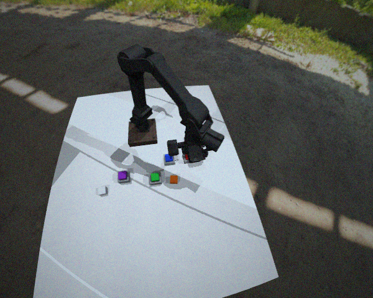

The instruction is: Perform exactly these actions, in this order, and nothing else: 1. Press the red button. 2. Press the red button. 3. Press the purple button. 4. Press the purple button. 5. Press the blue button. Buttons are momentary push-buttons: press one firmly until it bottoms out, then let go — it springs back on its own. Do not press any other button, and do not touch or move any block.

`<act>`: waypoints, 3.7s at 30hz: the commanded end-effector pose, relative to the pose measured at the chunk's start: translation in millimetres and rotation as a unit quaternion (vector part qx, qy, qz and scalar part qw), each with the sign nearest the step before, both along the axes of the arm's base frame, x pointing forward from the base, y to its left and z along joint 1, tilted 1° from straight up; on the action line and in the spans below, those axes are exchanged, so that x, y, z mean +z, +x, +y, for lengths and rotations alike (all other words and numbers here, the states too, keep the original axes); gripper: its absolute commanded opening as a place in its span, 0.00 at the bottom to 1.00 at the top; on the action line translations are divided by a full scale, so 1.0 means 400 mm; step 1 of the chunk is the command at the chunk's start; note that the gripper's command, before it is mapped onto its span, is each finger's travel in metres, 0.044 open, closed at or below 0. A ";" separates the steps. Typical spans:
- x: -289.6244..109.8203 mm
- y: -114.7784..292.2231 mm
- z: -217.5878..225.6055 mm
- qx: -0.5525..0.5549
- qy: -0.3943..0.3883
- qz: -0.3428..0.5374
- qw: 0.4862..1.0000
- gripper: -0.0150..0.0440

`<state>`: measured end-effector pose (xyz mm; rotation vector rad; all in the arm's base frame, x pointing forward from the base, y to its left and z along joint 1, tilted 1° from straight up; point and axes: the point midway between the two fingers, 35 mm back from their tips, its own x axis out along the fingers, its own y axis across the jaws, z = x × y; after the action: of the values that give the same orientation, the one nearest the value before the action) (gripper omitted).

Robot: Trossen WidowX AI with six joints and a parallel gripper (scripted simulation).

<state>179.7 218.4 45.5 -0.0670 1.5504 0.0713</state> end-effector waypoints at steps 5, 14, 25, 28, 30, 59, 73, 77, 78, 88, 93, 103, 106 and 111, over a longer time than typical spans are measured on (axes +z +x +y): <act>-0.030 -0.003 -0.003 -0.002 -0.001 0.003 1.000 0.29; -0.030 -0.003 -0.003 -0.002 -0.001 0.003 1.000 0.29; -0.022 -0.001 -0.002 0.000 -0.001 0.001 1.000 0.29; 0.047 -0.003 -0.002 -0.002 -0.001 0.003 1.000 0.29; 0.054 -0.004 -0.002 -0.002 -0.001 0.003 1.000 0.29; -0.030 -0.003 -0.003 -0.002 -0.001 0.003 1.000 0.29; -0.030 -0.003 -0.003 -0.002 -0.001 0.003 1.000 0.29; -0.022 -0.001 -0.002 0.000 -0.001 0.001 1.000 0.29; -0.002 -0.001 -0.001 -0.001 -0.001 0.001 1.000 0.29; 0.150 -0.002 0.001 -0.002 -0.001 0.003 1.000 0.29; 0.208 -0.005 -0.002 -0.002 -0.001 0.003 1.000 0.29; 0.212 0.150 -0.203 -0.002 -0.003 0.000 1.000 0.29; 0.213 0.190 -0.297 -0.002 -0.004 0.000 1.000 0.29; 0.215 0.224 -0.461 -0.002 -0.007 -0.001 1.000 0.29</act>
<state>264.9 74.5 131.8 -0.0679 1.5438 0.0618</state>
